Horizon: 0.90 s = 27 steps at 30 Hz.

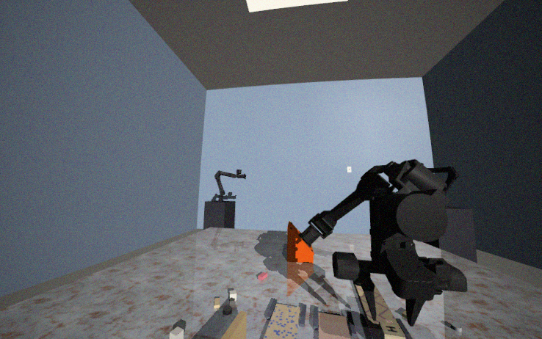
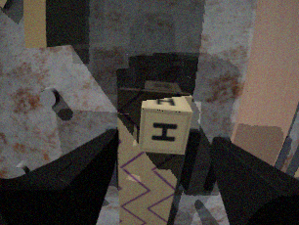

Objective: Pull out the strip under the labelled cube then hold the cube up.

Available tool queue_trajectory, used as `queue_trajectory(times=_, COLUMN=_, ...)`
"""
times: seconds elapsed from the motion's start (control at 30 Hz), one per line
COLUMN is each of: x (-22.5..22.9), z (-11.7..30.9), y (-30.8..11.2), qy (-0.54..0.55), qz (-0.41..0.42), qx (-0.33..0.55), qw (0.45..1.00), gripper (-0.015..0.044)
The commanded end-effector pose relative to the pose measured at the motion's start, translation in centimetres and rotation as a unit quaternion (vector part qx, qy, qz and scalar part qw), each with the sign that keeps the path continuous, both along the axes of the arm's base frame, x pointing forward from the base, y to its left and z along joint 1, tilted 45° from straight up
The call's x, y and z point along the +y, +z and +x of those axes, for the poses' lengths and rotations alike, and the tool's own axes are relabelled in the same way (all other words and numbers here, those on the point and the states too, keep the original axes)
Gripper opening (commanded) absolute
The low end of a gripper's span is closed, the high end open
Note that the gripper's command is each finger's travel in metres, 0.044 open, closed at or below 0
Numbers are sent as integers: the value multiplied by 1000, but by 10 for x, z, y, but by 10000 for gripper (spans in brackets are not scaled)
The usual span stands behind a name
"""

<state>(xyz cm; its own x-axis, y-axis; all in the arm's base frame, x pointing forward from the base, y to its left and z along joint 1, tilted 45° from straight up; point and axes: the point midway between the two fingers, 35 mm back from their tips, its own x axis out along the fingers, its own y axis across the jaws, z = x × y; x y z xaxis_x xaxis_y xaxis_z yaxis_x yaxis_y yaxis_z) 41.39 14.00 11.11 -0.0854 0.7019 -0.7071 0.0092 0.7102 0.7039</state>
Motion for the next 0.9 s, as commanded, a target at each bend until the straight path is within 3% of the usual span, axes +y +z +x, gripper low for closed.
queue_trajectory(times=0.0, x=5, z=-2, y=-5, qy=0, qz=0, qx=3, qw=1000, gripper=250)
queue_trajectory(times=0.73, x=27, z=-5, y=-26, qy=0, qz=2, qx=3, qw=1000, gripper=250)
queue_trajectory(times=0.87, x=25, z=-4, y=-25, qy=1, qz=0, qx=1, qw=1000, gripper=145)
